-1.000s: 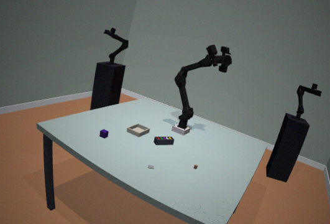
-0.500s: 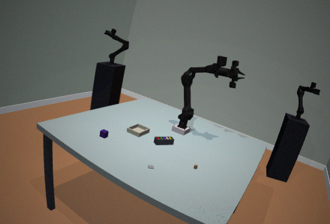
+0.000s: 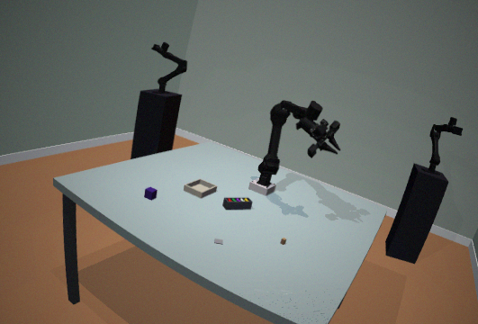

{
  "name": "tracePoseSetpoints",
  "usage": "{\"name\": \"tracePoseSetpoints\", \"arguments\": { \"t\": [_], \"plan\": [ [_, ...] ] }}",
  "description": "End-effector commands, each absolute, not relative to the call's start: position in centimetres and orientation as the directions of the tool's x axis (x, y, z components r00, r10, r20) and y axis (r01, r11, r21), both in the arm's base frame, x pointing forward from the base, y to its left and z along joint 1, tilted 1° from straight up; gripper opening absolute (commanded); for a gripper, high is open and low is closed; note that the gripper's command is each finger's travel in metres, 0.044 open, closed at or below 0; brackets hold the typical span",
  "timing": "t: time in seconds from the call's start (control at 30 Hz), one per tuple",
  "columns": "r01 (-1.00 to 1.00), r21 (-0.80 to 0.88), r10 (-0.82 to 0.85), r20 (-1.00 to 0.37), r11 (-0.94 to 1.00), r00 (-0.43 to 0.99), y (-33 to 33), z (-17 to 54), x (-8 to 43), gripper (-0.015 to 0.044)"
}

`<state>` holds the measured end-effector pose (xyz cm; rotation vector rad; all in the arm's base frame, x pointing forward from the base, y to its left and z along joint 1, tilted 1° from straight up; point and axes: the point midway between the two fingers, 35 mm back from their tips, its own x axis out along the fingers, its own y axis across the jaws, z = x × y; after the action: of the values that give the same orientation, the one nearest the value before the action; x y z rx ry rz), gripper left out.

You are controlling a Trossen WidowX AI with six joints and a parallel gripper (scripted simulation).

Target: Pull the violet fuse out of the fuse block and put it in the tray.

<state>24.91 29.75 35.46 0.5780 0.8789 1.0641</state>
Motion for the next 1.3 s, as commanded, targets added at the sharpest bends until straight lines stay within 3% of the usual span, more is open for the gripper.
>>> {"name": "tracePoseSetpoints", "arguments": {
  "t": [0.0, 0.27, 0.57, 0.83, 1.27],
  "plan": [
    [-0.497, 0.649, 0.817, -0.47, 0.576, 0.334, 26.3, 30.7, 29.4, 0.0074],
    [-0.469, 0.331, 0.539, -0.724, 0.819, 0.43, 17.1, 21.7, 34.8, 0.0074],
    [-0.561, 0.006, 0.2, -0.938, 0.828, 0.285, 5.1, 12.7, 34.6, 0.0074],
    [-0.719, -0.013, 0.014, -0.999, 0.695, 0.031, -3.3, 7.7, 30.3, 0.0074],
    [-0.722, -0.01, 0.012, -1.0, 0.692, 0.026, -3.1, 7.4, 30.4, 0.0074]
  ]
}}
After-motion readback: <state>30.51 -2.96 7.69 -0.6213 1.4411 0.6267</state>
